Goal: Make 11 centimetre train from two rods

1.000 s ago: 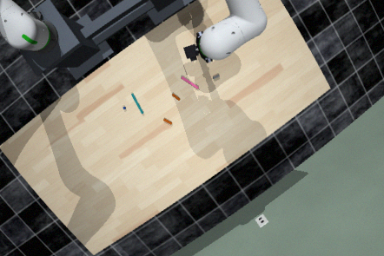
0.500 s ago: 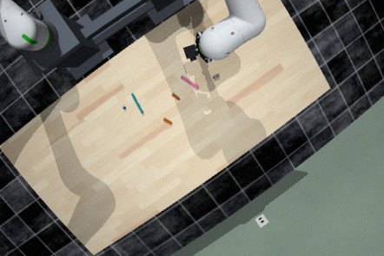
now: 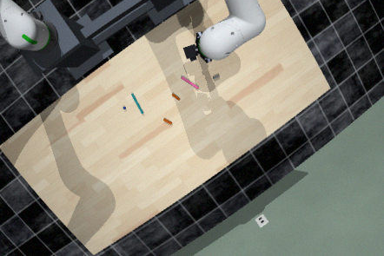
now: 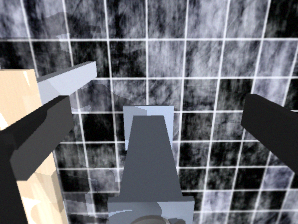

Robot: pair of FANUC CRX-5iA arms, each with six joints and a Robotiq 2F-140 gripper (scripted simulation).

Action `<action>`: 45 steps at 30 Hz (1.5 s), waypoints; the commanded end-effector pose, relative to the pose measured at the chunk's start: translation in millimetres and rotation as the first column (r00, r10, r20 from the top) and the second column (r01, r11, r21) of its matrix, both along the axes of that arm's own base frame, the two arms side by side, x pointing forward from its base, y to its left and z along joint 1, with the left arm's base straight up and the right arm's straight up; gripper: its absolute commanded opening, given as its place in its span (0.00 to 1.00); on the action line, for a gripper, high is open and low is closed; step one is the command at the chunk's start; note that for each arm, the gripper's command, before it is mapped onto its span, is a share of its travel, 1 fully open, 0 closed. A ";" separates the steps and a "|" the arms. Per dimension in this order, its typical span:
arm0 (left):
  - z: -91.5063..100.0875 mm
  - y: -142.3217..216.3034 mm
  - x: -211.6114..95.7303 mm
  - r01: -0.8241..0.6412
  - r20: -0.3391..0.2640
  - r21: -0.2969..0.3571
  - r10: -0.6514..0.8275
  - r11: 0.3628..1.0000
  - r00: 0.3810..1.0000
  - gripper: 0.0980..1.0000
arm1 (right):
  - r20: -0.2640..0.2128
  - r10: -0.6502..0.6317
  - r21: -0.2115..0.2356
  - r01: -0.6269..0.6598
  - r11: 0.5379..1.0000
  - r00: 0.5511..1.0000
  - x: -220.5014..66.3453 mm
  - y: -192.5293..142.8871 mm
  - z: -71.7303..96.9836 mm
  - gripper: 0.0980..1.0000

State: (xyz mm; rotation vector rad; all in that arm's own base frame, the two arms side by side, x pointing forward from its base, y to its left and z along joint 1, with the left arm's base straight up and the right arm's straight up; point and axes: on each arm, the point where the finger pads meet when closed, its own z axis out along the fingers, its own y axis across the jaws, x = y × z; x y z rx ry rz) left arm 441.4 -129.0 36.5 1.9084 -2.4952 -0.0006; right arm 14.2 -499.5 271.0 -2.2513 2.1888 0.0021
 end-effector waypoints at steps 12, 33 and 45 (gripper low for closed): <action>0.7 -0.2 0.5 0.000 0.001 -0.001 0.000 1.000 1.000 0.03 | 0.000 0.000 -0.002 0.000 1.000 1.000 -0.2 -0.3 1.0 1.00; 0.7 -0.2 0.5 0.000 0.001 -0.001 0.000 1.000 1.000 0.12 | 0.000 0.000 -0.002 0.000 1.000 1.000 -0.2 -0.3 1.0 1.00; 0.7 -0.2 0.5 0.000 0.001 -0.001 0.000 1.000 1.000 0.15 | 0.000 0.000 -0.002 0.000 1.000 1.000 -0.2 -0.3 1.0 1.00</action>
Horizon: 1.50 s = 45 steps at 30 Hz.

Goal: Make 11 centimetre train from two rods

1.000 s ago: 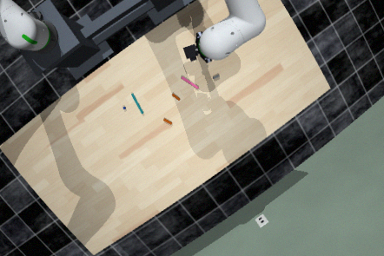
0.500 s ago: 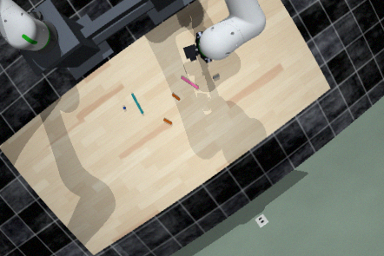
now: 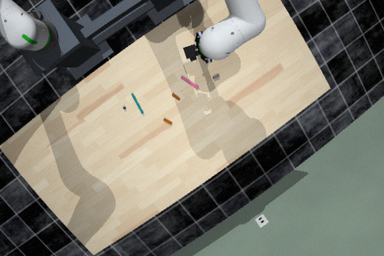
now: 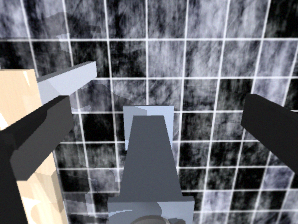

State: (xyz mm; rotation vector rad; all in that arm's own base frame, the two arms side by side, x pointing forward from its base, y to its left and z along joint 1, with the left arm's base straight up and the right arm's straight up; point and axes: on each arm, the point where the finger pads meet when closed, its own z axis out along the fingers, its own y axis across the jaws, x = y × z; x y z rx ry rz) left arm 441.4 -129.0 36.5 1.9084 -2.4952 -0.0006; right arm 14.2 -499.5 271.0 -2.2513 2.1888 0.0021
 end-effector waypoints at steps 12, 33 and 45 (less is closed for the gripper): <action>24.0 -0.2 0.5 0.000 0.001 -0.001 0.000 1.000 1.000 0.15 | 0.000 0.000 -0.002 0.000 1.000 1.000 -0.2 -0.3 1.0 1.00; 90.4 -0.2 0.5 0.000 0.001 -0.001 0.000 1.000 1.000 0.15 | 0.000 0.000 -0.002 0.000 1.000 1.000 -0.2 -0.3 1.0 1.00; 90.7 -0.2 0.5 0.000 0.001 -0.001 0.000 1.000 1.000 1.00 | 0.000 0.000 -0.002 0.000 1.000 1.000 -0.2 -0.3 1.0 1.00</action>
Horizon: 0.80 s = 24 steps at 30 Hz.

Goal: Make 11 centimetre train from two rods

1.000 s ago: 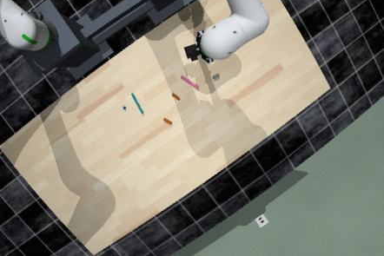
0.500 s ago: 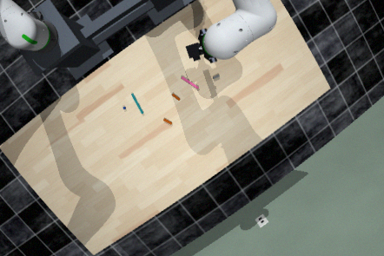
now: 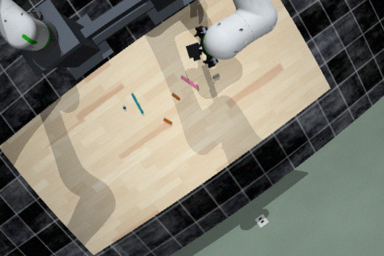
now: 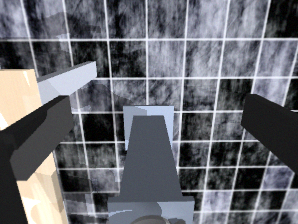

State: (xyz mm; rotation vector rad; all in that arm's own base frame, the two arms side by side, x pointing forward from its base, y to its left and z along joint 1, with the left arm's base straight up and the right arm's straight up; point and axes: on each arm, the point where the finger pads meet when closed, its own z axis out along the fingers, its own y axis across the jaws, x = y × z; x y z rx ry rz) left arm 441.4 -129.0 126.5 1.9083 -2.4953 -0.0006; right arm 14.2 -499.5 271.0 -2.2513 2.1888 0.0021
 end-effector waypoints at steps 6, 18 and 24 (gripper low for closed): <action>0.7 -0.2 0.4 0.000 0.001 -0.001 0.000 1.000 1.000 1.00 | 0.000 0.000 -0.002 0.000 1.000 1.000 -0.2 -0.3 1.0 1.00; -2.2 -32.9 38.5 0.300 0.002 0.000 -0.300 0.954 0.954 1.00 | 0.000 0.000 -0.002 0.000 1.000 1.000 -0.2 -0.3 1.0 1.00; -7.4 -59.1 63.0 0.495 0.002 0.000 -0.495 0.869 0.869 1.00 | 0.000 0.000 -0.002 0.000 1.000 1.000 -0.2 -0.3 1.0 1.00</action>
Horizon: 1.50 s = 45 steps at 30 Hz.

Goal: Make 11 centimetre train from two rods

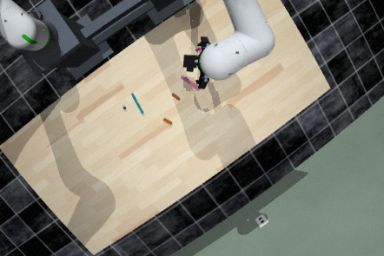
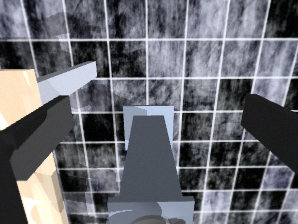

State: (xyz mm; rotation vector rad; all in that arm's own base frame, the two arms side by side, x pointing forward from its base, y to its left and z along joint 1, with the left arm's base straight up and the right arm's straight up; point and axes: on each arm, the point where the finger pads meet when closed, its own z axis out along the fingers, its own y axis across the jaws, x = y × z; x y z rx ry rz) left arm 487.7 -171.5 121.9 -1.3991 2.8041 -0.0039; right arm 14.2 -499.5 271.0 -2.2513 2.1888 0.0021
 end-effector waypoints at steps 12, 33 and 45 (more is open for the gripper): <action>-19.1 -71.5 56.0 0.506 -0.007 -0.001 -0.506 0.862 0.862 1.00 | 0.000 0.000 -0.002 0.000 1.000 1.000 -0.2 -0.3 1.0 1.00; -19.1 -71.5 56.0 0.506 -0.007 -0.001 -0.506 0.862 0.862 0.15 | 0.000 0.000 -0.002 0.000 1.000 1.000 -0.2 -0.3 1.0 1.00; -22.1 -71.5 56.1 0.506 -0.007 -0.001 -0.506 0.862 0.862 0.15 | 0.000 0.000 -0.002 0.000 1.000 1.000 -0.2 -0.3 1.0 1.00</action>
